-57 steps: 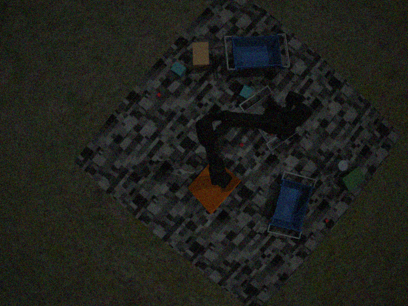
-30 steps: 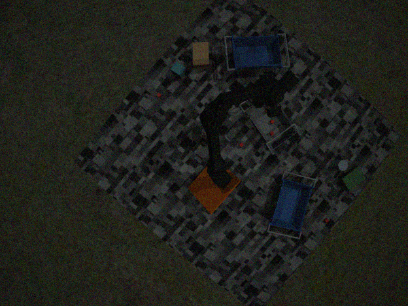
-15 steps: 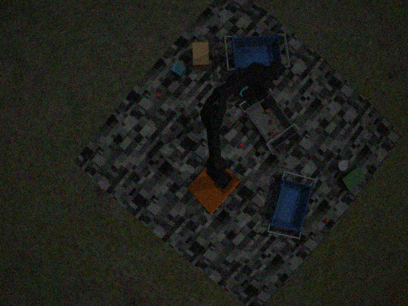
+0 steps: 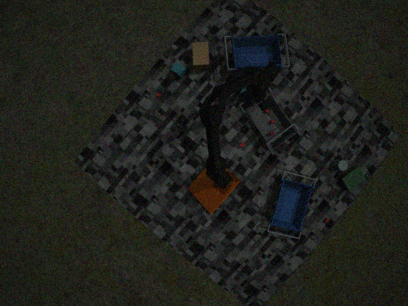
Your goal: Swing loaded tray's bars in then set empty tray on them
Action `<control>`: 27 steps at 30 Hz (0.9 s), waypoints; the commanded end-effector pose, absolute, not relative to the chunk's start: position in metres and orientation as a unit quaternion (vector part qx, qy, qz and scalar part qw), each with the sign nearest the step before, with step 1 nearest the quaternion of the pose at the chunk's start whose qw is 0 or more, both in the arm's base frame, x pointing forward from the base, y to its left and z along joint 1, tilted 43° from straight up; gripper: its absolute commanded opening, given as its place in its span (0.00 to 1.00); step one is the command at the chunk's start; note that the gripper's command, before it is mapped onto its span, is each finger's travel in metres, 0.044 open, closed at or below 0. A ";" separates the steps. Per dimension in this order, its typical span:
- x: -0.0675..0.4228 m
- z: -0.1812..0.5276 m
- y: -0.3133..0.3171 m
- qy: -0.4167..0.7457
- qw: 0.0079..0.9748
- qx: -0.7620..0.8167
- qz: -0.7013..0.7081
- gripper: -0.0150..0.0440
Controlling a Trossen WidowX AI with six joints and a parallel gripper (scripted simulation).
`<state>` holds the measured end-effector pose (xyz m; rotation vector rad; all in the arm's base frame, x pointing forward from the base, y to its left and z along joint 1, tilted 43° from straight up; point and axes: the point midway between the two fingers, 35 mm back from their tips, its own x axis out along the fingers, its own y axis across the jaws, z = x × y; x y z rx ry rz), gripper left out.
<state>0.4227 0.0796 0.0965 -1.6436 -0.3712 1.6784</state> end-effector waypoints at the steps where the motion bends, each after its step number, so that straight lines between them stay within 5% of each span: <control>1: 0.423 0.085 0.088 -0.141 0.374 -0.640 0.656 0.39; 27: 0.408 0.086 0.038 -0.140 0.374 -0.640 0.657 0.39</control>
